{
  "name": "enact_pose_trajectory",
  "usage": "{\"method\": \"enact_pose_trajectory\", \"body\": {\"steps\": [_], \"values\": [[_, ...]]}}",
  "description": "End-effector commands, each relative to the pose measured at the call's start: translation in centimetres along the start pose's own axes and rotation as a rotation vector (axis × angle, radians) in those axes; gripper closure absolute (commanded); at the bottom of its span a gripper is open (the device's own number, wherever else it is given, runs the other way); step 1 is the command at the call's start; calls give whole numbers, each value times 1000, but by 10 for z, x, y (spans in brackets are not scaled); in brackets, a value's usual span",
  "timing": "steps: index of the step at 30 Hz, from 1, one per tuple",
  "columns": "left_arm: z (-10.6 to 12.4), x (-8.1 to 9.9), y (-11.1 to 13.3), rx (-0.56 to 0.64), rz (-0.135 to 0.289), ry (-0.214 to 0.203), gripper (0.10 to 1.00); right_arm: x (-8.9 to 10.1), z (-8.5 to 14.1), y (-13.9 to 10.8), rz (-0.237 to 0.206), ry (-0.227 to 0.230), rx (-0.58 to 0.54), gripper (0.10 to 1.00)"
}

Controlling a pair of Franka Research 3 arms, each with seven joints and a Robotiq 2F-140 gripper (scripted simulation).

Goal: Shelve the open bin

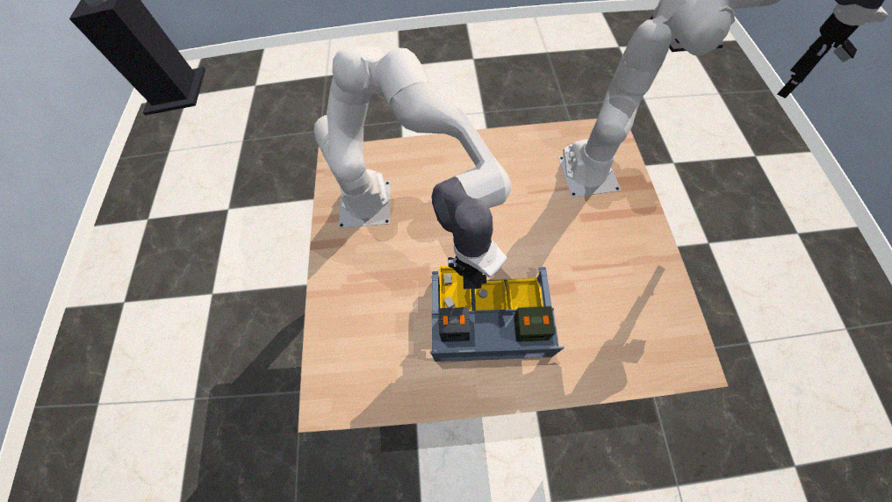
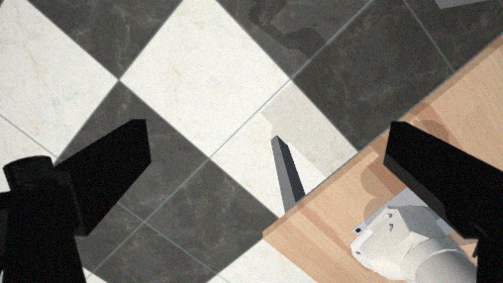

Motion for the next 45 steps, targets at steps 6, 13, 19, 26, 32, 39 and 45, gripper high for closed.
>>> {"method": "enact_pose_trajectory", "body": {"steps": [6,13,19,26,32,39,45], "values": [[0,0,0,0,0,0,98,0,0,1,0,1,-2,999],[0,0,0,0,0,0,98,0,0,1,0,1,-2,999],[0,0,0,0,0,0,98,0,0,1,0,1,-2,999],[0,0,0,0,0,0,98,-4,9,13,4,-4,-191,999],[0,0,0,0,0,0,98,-12,24,32,6,-9,-404,999],[0,0,0,0,0,0,98,-32,69,90,-6,4,-666,999],[0,0,0,0,0,0,98,-36,79,103,0,12,-840,999]]}}
Point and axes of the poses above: on each arm, the point where the finger pads meet when closed, its own x axis back along the fingers, its own z axis across the jaws, y = z × x, the point moved 4 cm from there along x, back along the fingers, and after that the axes turned 15 degrees about -x, right-handed, at the moved point
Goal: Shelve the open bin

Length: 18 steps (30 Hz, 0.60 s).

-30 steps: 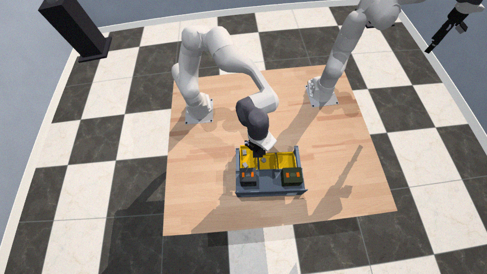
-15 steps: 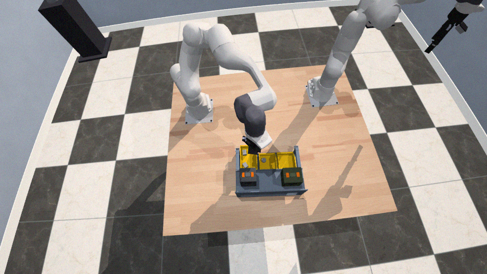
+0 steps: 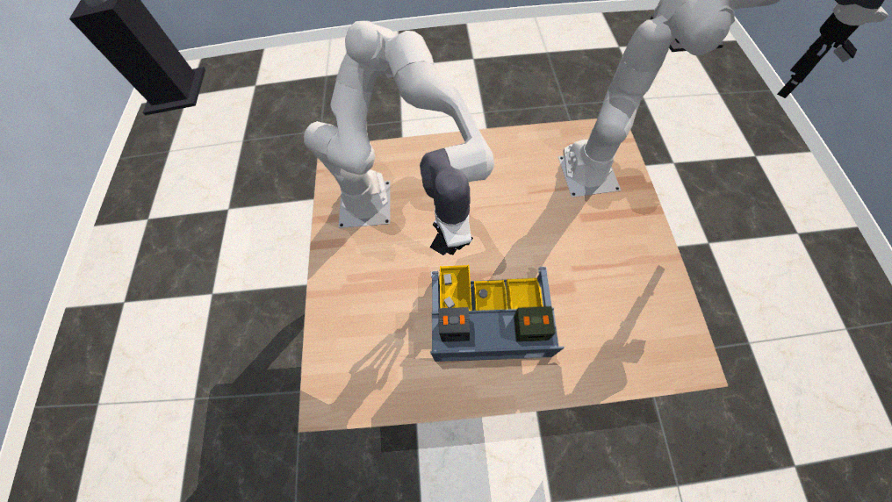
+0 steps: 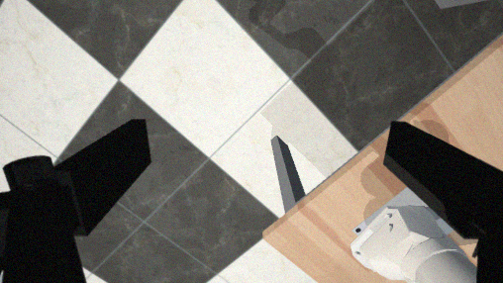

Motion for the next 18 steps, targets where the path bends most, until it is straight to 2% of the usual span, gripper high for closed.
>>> {"method": "enact_pose_trajectory", "body": {"steps": [1,4,5,18], "values": [[0,0,0,0,0,0,98,-1,9,7,-2,-23,-278,999],[0,0,0,0,0,0,98,-1,9,7,0,-28,-308,999],[0,0,0,0,0,0,98,-1,10,8,1,-39,-386,999],[0,0,0,0,0,0,98,-1,11,9,1,-84,-762,999]]}}
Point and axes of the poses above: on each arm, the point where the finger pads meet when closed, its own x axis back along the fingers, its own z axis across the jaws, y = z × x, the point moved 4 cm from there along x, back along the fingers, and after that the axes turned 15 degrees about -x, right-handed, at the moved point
